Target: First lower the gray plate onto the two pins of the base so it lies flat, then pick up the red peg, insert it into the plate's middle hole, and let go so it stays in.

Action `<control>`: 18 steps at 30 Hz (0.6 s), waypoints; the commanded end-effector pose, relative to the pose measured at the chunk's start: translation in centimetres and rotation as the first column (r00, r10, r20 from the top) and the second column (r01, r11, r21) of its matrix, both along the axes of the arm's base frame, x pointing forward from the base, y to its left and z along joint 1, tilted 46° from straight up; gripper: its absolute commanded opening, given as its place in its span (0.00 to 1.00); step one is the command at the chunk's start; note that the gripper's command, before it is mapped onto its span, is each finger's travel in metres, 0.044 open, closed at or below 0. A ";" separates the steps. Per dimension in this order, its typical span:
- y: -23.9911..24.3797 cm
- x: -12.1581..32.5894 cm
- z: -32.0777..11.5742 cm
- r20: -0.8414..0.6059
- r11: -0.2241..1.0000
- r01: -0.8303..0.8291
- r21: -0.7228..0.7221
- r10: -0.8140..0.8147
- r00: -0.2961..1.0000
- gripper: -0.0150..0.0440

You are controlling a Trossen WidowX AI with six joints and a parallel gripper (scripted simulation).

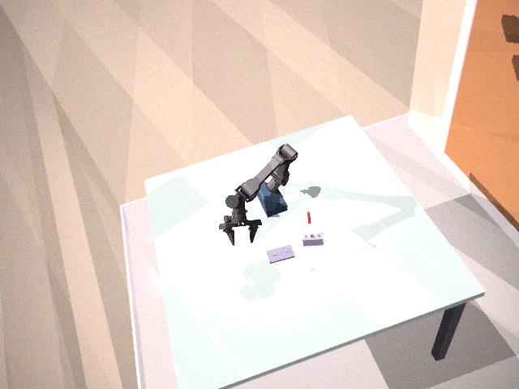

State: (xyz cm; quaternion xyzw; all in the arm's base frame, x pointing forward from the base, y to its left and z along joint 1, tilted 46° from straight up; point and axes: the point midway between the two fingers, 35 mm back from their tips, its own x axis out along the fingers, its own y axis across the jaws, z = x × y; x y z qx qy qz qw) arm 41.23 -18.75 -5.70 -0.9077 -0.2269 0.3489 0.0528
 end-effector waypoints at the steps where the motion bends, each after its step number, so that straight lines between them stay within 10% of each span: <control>1: 4.1 1.4 3.2 0.136 0.785 -0.443 -0.433 0.543 0.829 1.00; 18: 11.4 0.9 7.4 0.010 0.050 -0.514 -0.856 0.997 0.080 1.00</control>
